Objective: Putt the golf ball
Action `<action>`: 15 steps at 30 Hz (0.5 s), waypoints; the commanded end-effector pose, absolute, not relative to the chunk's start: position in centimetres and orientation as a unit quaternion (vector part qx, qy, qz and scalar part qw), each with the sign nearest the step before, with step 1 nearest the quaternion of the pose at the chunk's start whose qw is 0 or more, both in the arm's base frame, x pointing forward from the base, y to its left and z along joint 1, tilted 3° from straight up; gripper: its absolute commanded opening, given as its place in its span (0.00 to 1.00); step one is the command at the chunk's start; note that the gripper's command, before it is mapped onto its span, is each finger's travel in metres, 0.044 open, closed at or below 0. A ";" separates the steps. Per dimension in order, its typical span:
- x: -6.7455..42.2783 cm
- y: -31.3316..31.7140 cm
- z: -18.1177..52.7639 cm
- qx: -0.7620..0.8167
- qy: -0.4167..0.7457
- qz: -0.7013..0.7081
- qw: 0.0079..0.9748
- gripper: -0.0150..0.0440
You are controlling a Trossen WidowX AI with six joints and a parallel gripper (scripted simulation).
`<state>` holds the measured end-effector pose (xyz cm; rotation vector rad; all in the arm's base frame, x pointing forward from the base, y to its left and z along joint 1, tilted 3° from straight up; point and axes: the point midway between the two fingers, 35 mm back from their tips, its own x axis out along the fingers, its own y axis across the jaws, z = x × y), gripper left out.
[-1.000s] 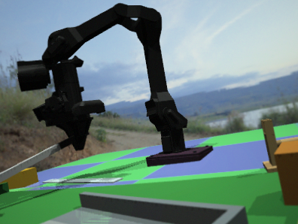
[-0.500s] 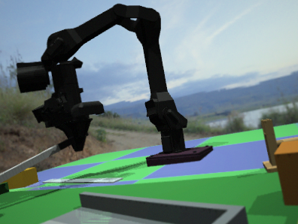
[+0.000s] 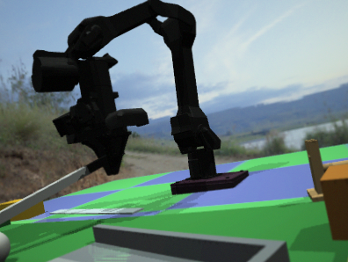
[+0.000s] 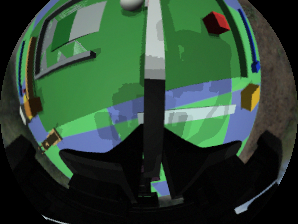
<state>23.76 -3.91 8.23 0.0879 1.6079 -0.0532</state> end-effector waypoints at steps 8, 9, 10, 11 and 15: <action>23.6 -1.3 9.4 0.043 0.718 -0.026 0.694 0.25; 23.7 -1.4 9.8 0.043 0.718 -0.026 0.694 0.25; 23.7 -1.4 10.3 0.043 0.718 -0.026 0.694 0.25; 23.8 -1.4 10.8 0.043 0.718 -0.026 0.694 0.25; 23.8 -1.4 12.7 0.043 0.718 -0.026 0.694 0.25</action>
